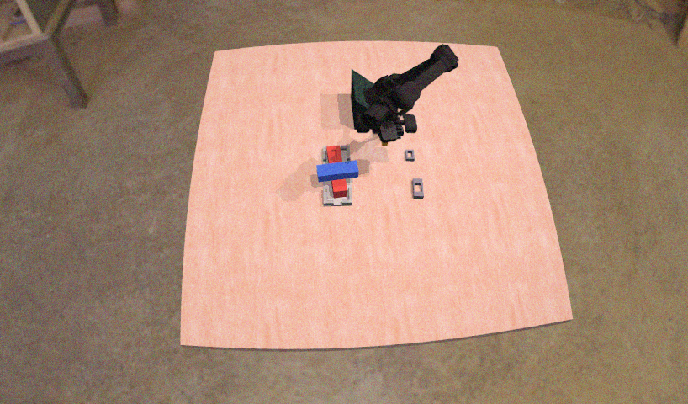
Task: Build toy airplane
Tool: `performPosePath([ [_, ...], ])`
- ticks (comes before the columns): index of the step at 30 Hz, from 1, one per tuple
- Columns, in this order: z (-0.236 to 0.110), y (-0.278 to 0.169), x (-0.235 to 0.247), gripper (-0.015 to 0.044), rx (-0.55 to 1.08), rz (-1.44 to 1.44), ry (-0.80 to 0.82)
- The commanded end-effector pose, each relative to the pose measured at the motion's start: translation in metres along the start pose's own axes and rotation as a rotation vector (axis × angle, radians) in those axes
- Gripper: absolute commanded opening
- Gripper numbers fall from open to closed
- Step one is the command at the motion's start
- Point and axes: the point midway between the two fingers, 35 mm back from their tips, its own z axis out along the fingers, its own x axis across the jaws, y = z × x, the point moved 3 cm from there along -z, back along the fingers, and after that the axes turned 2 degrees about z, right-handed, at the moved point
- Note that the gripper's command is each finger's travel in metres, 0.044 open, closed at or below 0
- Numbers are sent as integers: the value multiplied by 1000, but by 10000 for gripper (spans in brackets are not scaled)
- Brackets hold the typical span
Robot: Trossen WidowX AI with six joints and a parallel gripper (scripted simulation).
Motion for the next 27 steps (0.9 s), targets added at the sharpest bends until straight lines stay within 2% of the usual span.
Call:
performPosePath([
  [1,2,3,-15,0,-1,-15,-5],
  [27,22,-1,-98,0,2,-60,-5],
])
